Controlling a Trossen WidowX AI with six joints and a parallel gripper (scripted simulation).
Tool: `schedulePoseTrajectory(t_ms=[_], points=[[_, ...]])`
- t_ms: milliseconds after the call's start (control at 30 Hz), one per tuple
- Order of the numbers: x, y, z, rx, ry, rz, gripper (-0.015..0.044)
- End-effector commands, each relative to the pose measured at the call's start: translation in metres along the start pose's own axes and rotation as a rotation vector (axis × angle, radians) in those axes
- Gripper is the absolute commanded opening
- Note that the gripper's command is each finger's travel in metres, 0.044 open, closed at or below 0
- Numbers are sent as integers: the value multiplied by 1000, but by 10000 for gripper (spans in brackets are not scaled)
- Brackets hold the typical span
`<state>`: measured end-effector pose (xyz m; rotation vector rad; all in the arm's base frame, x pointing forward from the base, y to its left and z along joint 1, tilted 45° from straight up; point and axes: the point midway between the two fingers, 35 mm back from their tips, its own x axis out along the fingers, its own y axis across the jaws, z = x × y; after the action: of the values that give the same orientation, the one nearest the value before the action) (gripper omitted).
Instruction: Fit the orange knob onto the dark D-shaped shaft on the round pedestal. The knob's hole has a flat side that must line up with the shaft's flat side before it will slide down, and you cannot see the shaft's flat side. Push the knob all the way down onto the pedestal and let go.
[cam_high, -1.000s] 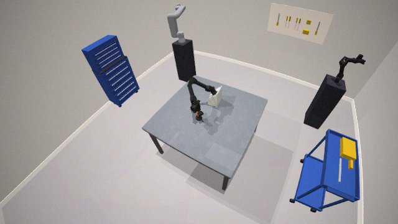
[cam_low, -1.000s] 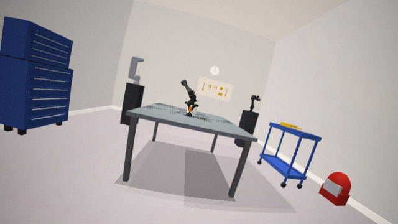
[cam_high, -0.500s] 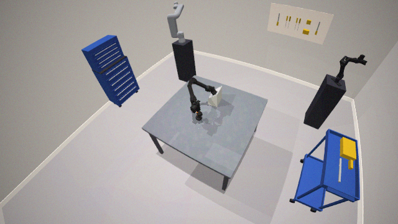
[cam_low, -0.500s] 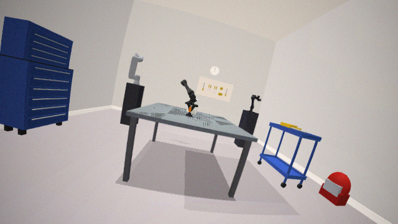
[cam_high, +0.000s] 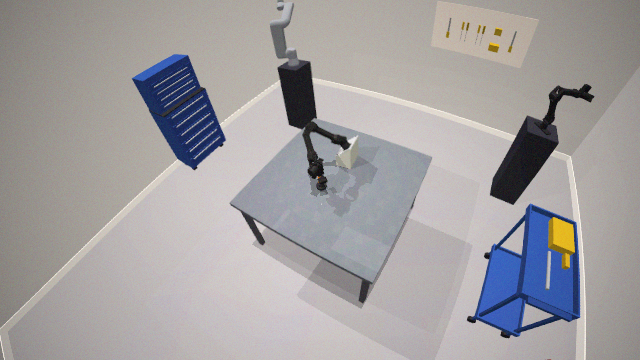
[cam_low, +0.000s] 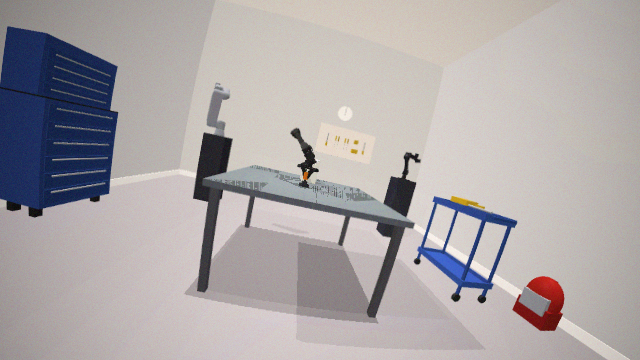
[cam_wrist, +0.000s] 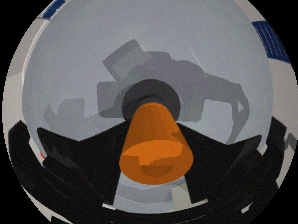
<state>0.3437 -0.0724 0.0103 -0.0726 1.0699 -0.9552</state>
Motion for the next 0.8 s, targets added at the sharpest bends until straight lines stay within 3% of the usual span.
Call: schedulePoseTrajectory(t_ms=[0,767], points=[[1,0,0,11,1,1,0],[2,-1,0,14,1,1,0]])
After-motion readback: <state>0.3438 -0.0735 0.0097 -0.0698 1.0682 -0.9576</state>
